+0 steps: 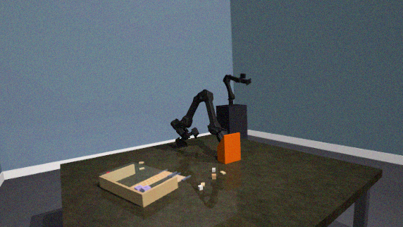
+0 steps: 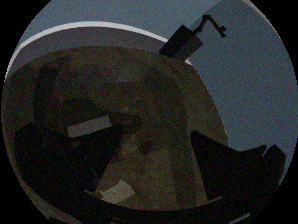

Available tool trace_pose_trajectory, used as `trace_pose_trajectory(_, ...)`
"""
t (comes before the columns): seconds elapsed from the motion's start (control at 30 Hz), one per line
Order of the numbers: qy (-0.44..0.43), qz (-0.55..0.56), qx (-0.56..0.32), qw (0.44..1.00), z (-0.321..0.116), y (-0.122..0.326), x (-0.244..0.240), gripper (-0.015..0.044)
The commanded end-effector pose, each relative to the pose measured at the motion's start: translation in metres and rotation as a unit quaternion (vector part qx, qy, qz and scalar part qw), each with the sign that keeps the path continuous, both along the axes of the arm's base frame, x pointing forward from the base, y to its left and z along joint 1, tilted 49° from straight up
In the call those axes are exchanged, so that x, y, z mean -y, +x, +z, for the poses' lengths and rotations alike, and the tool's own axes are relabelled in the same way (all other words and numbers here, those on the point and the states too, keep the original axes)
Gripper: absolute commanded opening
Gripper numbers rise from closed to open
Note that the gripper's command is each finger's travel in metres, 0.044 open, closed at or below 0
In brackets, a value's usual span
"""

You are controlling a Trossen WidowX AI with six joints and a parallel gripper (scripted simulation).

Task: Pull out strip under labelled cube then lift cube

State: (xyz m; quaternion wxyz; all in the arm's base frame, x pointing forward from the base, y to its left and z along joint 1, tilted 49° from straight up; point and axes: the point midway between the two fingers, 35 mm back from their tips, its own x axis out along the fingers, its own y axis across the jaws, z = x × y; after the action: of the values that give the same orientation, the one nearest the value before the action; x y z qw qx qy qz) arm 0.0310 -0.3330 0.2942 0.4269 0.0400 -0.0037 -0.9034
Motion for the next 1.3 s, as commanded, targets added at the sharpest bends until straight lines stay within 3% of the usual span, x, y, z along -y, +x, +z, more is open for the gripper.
trace_pose_trajectory(0.0, 0.025, 0.107, -0.026, 0.994, -0.008, 0.061, -0.008, 0.04)
trace_pose_trajectory(0.3, 0.088, 0.312, -0.117, 0.939, -0.06, 0.184, -0.06, 0.04)
trace_pose_trajectory(0.67, 0.117, 0.559, -0.274, 0.774, -0.135, 0.292, -0.209, 0.04)
trace_pose_trajectory(0.9, 0.094, 0.676, -0.378, 0.625, -0.181, 0.306, -0.322, 0.04)
trace_pose_trajectory(1.13, 0.041, 0.753, -0.47, 0.459, -0.222, 0.279, -0.423, 0.04)
trace_pose_trajectory(1.27, 0.035, 0.758, -0.478, 0.443, -0.226, 0.274, -0.432, 0.04)
